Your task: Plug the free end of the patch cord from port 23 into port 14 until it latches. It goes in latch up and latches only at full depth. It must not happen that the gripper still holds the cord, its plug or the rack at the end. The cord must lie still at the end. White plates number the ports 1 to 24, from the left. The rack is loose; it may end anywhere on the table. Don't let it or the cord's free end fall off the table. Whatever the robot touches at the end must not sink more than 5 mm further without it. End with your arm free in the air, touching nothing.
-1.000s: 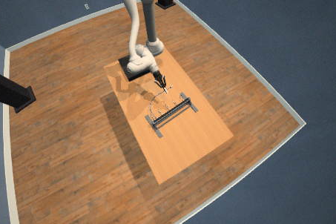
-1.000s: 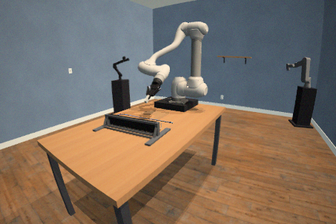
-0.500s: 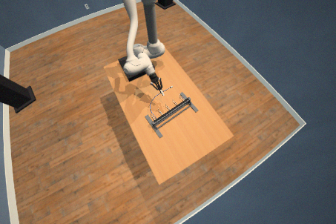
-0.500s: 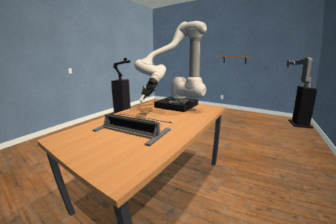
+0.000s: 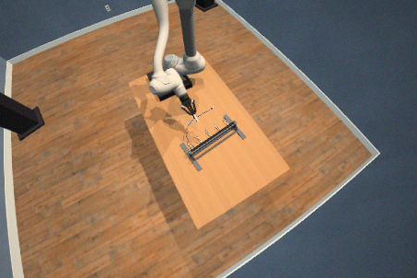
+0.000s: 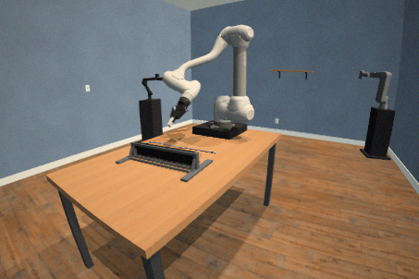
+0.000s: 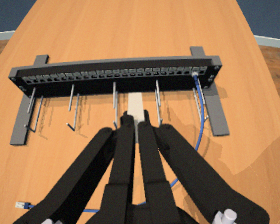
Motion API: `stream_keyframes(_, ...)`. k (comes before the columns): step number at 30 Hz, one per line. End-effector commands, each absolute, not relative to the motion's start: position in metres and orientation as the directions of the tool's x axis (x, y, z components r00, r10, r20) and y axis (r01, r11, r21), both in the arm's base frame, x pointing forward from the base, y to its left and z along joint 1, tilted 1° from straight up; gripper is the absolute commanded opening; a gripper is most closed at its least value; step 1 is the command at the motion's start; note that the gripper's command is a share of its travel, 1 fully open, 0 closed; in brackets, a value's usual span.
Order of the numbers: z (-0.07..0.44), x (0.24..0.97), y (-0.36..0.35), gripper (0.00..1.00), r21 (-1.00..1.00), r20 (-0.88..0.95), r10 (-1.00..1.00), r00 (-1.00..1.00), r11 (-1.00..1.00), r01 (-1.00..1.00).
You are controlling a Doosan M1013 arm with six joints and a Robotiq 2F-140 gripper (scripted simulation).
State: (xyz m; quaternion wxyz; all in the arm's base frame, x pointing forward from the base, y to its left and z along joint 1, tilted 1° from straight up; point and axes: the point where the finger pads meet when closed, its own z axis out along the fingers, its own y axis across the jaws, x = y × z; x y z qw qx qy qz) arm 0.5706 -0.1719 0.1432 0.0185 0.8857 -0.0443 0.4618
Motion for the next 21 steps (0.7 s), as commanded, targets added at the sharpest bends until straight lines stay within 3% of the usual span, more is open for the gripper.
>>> stream_keyframes(1,0.143,0.571,-0.173,0.0,-0.009,0.819,-0.062,0.57,-0.995,-0.095)
stream_keyframes(21,0.1,0.632,-0.179,0.0,-0.009,0.819,-0.062,0.57,-0.995,-0.095)
